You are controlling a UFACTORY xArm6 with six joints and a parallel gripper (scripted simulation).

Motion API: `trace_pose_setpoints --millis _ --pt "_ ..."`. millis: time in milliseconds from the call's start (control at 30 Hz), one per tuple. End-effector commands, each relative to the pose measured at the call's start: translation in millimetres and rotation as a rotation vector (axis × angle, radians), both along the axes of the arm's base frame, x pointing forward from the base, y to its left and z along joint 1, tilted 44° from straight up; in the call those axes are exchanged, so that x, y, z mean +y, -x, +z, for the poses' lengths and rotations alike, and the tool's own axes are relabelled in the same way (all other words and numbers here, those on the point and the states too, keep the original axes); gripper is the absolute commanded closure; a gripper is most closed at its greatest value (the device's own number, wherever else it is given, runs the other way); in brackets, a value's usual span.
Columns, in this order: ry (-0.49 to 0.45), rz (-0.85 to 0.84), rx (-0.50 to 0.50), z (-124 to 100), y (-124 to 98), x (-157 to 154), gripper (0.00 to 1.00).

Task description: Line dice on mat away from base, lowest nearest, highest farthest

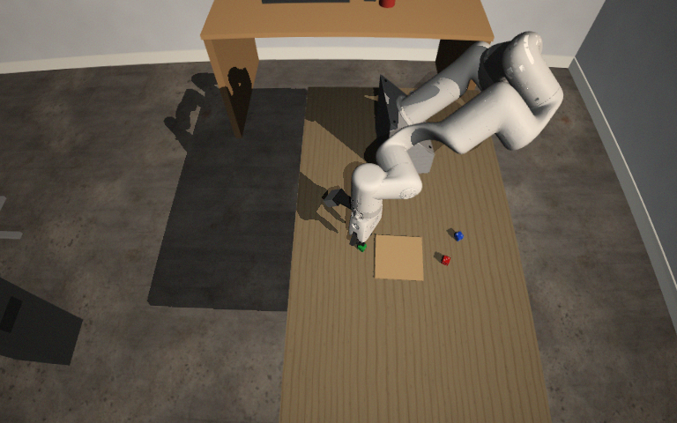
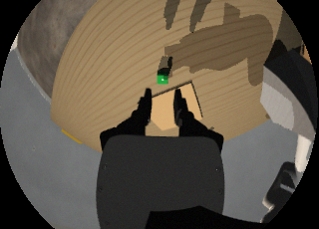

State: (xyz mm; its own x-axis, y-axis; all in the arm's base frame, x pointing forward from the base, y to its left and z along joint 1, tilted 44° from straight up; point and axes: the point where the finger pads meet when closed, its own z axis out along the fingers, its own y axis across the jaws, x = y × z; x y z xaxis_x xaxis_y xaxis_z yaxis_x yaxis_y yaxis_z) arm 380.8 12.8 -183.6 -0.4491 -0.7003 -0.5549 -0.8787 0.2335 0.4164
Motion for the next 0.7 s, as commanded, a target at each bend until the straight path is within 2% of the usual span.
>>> trace_pose_setpoints --millis 0,667 --pt "0.001 -0.001 -0.003 -5.8 0.0 4.9 0.64" --pt "0.001 -0.001 -0.003 -26.6 5.3 24.2 0.64"
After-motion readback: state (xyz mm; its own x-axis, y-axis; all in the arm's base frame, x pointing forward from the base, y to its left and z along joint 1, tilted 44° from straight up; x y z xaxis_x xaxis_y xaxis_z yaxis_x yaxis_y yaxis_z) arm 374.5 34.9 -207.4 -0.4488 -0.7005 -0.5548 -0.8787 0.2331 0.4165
